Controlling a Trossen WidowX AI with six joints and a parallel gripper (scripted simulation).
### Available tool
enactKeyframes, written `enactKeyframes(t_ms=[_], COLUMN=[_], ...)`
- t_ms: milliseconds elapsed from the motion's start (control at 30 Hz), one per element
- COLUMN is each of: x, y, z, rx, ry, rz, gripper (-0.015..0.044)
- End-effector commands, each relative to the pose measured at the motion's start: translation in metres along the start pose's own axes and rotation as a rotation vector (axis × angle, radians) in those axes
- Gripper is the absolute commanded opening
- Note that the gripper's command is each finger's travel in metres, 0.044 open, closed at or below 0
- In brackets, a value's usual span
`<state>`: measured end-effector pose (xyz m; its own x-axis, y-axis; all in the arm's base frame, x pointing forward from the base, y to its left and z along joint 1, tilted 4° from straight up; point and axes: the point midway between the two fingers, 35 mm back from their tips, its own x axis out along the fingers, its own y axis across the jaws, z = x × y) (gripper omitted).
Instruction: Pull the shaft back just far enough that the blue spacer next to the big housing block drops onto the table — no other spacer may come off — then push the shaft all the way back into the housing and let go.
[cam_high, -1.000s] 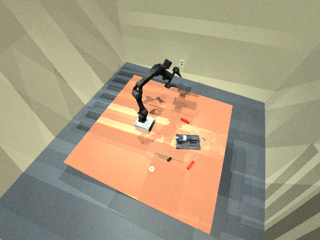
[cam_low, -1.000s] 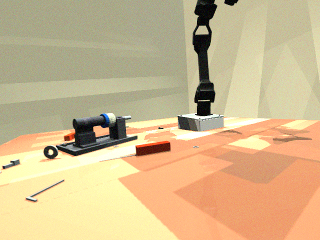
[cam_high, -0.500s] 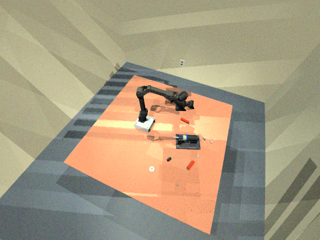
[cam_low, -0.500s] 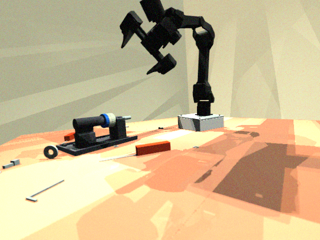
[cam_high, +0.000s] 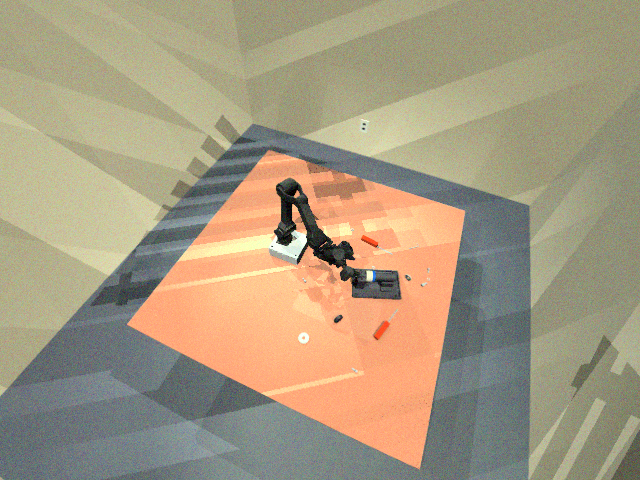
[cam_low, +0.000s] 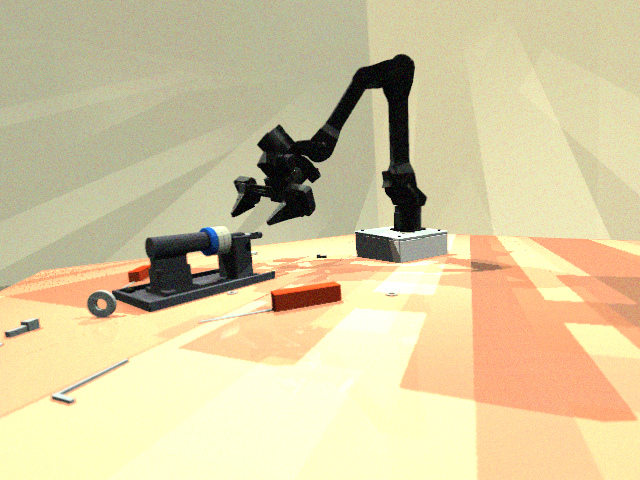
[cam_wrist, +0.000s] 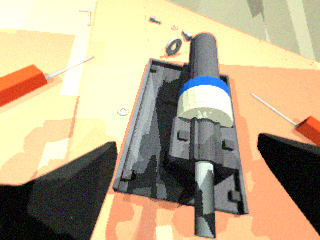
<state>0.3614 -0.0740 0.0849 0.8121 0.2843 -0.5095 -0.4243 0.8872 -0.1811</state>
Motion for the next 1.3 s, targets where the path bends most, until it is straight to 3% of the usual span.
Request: enactKeyframes(t_ms=[0,1267], x=[-0.02,-0.028], y=[-0.006,-0.009], z=[-0.042,-0.055], rx=[0.211,0.275], ry=[-0.046,-0.064], rz=[-0.018,-0.027], gripper=[0.044,0.044])
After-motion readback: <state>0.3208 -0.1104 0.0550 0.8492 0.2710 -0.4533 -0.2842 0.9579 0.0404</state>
